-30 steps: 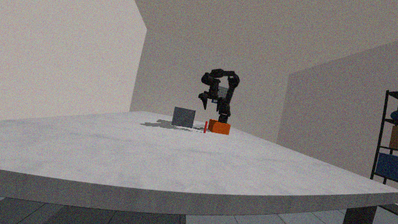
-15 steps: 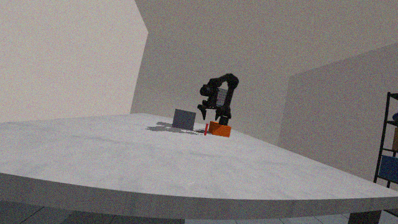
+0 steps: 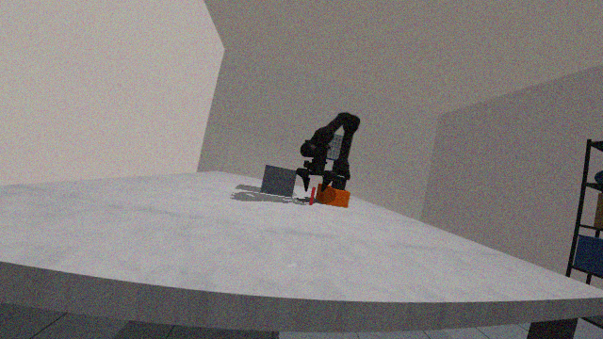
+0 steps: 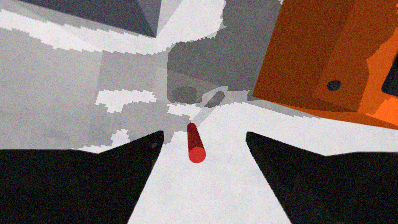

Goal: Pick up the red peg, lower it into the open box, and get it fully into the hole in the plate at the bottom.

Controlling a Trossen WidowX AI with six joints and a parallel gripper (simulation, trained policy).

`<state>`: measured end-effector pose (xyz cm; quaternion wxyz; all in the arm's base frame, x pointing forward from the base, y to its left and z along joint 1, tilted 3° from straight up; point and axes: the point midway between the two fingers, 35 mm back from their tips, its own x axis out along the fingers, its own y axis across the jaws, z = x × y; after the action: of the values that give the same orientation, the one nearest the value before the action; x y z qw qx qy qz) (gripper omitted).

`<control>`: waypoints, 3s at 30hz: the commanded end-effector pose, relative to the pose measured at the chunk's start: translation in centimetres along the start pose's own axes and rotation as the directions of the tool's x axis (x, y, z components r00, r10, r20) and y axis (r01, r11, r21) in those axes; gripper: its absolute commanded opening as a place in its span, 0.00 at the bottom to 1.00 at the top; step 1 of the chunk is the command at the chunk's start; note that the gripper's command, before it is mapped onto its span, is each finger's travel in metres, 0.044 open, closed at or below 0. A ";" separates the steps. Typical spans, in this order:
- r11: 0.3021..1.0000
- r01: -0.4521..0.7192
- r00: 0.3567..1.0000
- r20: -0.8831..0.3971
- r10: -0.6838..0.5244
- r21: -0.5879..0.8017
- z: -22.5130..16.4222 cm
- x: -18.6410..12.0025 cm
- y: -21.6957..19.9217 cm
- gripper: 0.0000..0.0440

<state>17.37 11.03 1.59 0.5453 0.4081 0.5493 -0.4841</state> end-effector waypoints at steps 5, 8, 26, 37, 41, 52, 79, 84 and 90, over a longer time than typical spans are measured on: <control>1.000 -0.005 1.000 0.010 0.005 0.006 -0.1 2.1 0.3 0.68; 1.000 -0.011 1.000 0.004 0.011 -0.001 -0.3 2.7 0.7 0.50; 0.993 -0.120 0.992 -0.044 0.119 -0.019 -1.4 1.5 3.7 0.00; 0.973 -0.229 0.970 -0.077 0.229 0.001 -1.2 -2.4 6.0 0.00; 0.963 -0.269 0.960 -0.081 0.268 0.000 -0.8 -4.2 6.9 0.00; 0.939 -0.344 0.938 -0.055 0.343 -0.006 1.9 -8.7 8.7 0.00; 0.953 -0.301 0.952 0.063 0.298 0.043 11.9 -11.7 9.0 0.00; 0.958 -0.280 0.959 0.068 0.277 0.053 13.3 -11.3 8.9 0.00; 0.964 -0.258 0.965 0.066 0.254 0.059 14.8 -10.9 8.9 0.00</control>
<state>29.78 -0.31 12.82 0.6082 0.4834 0.4531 -0.4371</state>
